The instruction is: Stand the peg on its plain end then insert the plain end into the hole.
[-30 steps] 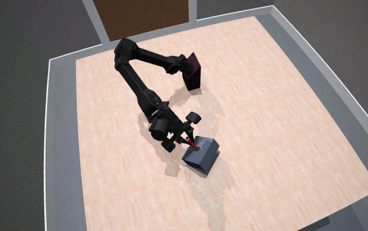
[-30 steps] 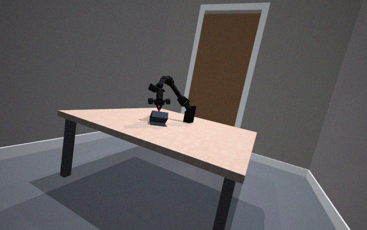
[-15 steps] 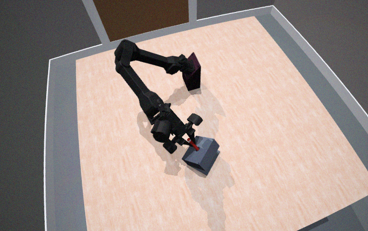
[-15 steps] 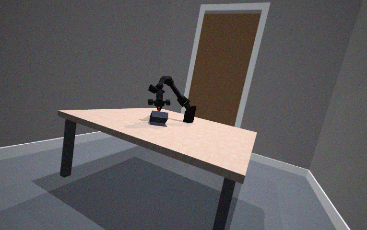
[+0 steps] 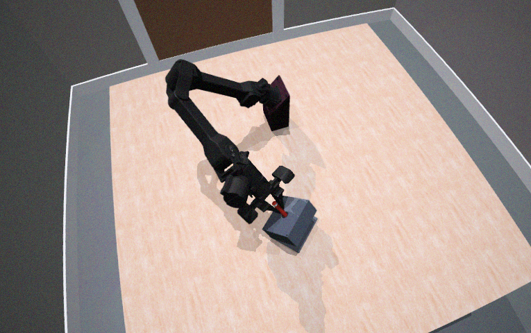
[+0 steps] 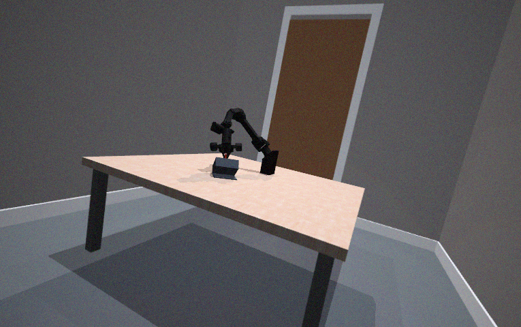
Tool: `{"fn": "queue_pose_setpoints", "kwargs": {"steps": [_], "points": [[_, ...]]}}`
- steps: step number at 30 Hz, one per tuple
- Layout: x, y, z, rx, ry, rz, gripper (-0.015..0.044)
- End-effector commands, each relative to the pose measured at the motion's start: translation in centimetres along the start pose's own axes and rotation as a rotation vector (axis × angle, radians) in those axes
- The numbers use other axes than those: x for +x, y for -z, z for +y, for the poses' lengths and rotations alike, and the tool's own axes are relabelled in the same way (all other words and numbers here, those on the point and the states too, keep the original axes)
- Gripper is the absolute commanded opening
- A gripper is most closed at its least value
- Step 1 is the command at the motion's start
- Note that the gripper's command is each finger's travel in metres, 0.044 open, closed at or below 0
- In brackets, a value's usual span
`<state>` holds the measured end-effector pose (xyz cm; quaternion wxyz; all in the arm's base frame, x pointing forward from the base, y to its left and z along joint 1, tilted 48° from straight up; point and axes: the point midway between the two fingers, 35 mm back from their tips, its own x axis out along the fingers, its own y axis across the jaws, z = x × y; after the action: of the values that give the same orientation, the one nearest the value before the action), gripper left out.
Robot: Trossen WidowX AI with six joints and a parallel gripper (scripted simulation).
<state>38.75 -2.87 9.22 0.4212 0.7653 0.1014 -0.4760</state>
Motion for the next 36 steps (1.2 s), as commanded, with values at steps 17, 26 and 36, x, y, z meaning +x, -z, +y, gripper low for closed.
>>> {"fn": "queue_pose_setpoints", "kwargs": {"steps": [17,26,36], "points": [[0.62,0.00,-0.02,0.000,0.001,-0.001,0.0000],[0.62,0.00,-0.02,0.000,0.001,-0.001,0.0131],[0.45,0.02,-0.01,0.000,0.001,0.000,0.0394]]}}
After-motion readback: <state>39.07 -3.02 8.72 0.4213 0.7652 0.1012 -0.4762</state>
